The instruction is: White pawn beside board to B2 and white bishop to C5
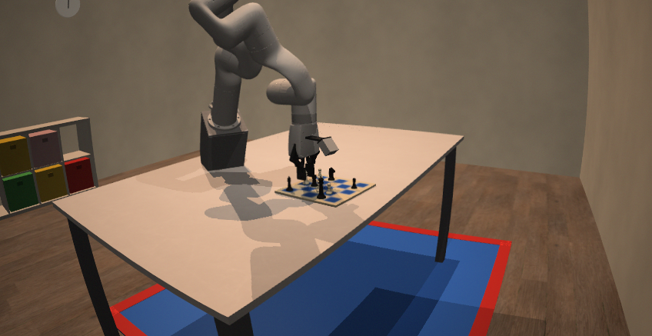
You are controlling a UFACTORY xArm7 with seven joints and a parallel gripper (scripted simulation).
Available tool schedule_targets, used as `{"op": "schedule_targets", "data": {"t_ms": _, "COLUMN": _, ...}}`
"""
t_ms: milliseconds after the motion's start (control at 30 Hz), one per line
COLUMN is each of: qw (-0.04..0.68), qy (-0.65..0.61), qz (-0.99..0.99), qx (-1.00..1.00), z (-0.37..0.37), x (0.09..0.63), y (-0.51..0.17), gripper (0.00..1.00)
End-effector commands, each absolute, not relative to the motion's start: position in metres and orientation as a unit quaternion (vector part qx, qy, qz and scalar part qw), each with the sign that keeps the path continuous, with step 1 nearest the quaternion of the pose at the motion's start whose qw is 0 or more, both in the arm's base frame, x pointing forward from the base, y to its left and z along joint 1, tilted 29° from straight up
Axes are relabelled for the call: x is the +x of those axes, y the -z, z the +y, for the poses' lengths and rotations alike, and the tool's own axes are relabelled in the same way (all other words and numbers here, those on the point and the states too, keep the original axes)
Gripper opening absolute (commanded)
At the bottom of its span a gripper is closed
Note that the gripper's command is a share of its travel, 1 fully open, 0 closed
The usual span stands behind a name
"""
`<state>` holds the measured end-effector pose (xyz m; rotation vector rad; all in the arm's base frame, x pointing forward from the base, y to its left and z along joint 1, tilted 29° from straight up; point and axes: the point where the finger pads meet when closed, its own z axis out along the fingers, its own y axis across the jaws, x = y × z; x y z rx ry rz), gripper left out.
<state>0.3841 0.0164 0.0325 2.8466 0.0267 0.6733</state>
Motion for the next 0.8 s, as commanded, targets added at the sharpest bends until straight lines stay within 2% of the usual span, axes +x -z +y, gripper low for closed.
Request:
{"op": "schedule_targets", "data": {"t_ms": 0, "qw": 0.108, "qy": -0.229, "qz": 0.01, "qx": 0.967, "z": 0.019, "x": 0.38, "y": -0.041, "gripper": 0.37}}
{"op": "schedule_targets", "data": {"t_ms": 767, "qw": 0.108, "qy": -0.229, "qz": 0.01, "qx": 0.967, "z": 0.034, "x": 0.347, "y": -0.106, "gripper": 0.37}}
